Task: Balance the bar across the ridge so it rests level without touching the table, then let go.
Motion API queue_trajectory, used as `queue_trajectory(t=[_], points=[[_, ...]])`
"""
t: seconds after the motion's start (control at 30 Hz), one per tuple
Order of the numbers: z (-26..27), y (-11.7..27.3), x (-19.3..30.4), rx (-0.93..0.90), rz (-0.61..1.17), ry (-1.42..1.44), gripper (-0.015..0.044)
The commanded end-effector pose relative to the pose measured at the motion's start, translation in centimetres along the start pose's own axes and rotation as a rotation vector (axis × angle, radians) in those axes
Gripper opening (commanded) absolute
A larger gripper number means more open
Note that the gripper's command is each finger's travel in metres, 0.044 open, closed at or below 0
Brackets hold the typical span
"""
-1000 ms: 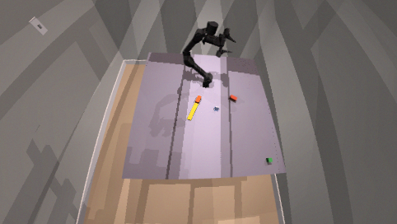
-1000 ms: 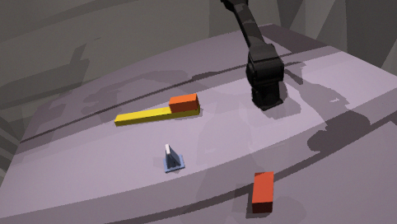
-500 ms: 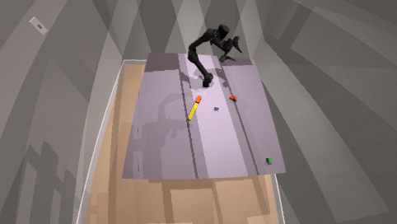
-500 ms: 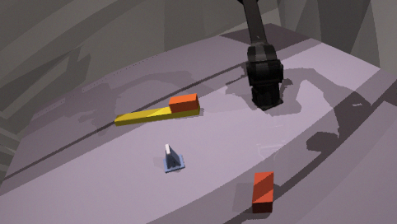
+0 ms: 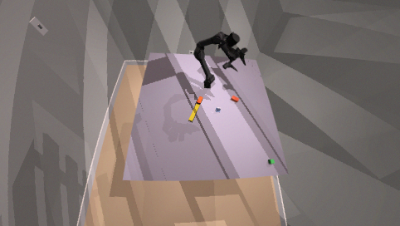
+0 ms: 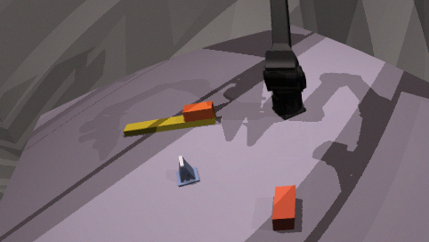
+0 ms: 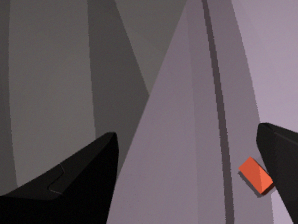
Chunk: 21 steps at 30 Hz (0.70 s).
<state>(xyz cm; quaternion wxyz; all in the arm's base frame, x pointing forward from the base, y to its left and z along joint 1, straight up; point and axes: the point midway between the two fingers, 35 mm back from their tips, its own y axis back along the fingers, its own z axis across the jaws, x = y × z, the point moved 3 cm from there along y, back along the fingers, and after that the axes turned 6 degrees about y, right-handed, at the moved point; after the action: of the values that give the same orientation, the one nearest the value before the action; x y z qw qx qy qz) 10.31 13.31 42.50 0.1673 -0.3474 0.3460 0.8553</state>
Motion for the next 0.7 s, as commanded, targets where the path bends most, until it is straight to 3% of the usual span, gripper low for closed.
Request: queue_trajectory(t=[0.0,0.67], points=[[-1.2,-1.6,-0.4,0.075,0.015,0.004,0.0315],[-8.7,-6.9,-2.5,0.398,0.102,-0.029,0.0315]])
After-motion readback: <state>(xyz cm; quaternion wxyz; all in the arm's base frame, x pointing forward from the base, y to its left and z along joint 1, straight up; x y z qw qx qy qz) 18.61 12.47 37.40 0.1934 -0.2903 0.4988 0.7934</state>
